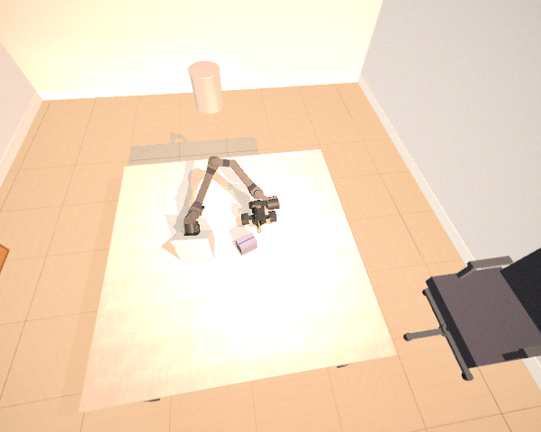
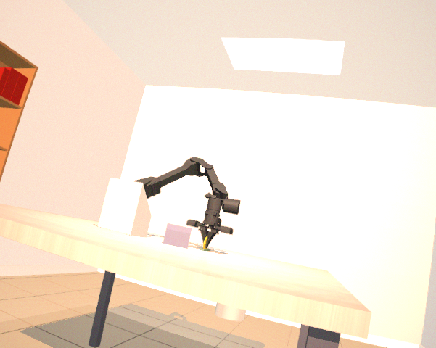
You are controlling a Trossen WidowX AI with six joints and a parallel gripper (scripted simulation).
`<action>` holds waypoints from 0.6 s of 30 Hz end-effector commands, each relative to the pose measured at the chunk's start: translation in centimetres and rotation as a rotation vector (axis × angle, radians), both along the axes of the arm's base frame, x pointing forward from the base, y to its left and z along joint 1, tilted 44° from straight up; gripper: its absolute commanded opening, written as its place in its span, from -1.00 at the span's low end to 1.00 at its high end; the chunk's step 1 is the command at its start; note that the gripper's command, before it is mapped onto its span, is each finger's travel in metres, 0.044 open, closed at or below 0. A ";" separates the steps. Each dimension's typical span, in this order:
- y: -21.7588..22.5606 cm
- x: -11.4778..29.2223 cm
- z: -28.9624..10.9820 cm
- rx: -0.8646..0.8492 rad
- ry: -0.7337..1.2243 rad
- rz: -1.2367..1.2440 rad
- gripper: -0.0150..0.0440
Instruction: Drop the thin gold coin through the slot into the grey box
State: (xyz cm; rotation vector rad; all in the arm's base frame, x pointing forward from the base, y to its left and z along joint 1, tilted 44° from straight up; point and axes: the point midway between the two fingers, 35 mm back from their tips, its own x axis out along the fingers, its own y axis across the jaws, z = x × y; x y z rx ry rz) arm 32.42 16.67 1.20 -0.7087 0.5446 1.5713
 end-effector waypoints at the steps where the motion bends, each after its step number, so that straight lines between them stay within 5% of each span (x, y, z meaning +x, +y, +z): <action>1: 0.0 0.0 0.0 0.000 0.002 -0.003 -0.49; 18: -2.3 0.5 2.1 -0.009 -0.003 0.000 -0.49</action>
